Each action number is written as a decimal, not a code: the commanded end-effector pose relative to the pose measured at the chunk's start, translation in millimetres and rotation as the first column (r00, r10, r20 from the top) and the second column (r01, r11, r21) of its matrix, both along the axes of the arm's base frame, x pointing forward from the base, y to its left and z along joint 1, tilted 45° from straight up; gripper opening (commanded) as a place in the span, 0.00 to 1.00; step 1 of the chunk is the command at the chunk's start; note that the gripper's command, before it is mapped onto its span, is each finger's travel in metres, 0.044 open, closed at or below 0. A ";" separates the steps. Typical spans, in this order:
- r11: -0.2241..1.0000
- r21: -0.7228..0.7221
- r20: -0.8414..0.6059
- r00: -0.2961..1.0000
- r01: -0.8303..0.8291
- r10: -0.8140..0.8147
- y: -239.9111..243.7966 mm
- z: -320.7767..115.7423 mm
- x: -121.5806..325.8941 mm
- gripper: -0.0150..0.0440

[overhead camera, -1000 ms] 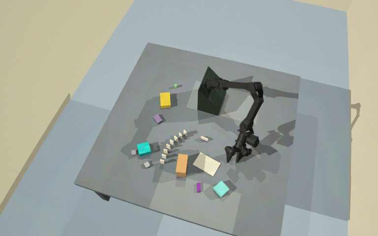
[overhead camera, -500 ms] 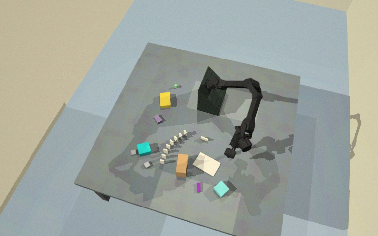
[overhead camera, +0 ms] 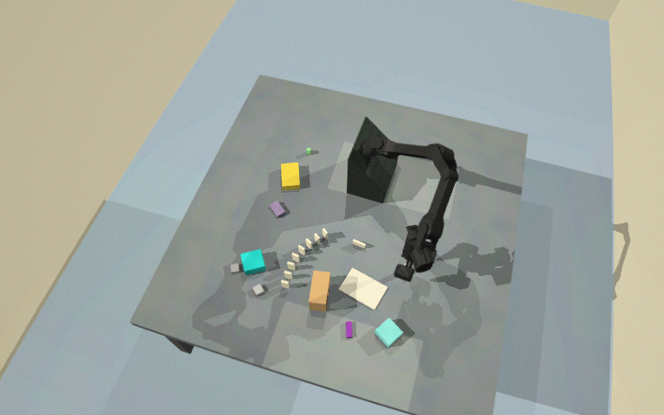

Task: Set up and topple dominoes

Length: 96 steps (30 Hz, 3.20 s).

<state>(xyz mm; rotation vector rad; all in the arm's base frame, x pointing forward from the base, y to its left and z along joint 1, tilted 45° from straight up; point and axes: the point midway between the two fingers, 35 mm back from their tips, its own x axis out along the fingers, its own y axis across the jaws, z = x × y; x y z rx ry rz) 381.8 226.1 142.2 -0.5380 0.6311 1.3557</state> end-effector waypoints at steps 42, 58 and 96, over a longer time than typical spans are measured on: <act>1.000 -0.018 -0.032 0.999 -0.011 0.011 -0.9 -8.7 -1.2 0.44; 0.984 -0.034 -0.208 0.962 0.172 -0.176 -93.4 20.9 -5.7 0.44; 0.242 -0.700 -0.679 -0.522 0.672 -0.515 -211.0 -235.9 -85.4 0.44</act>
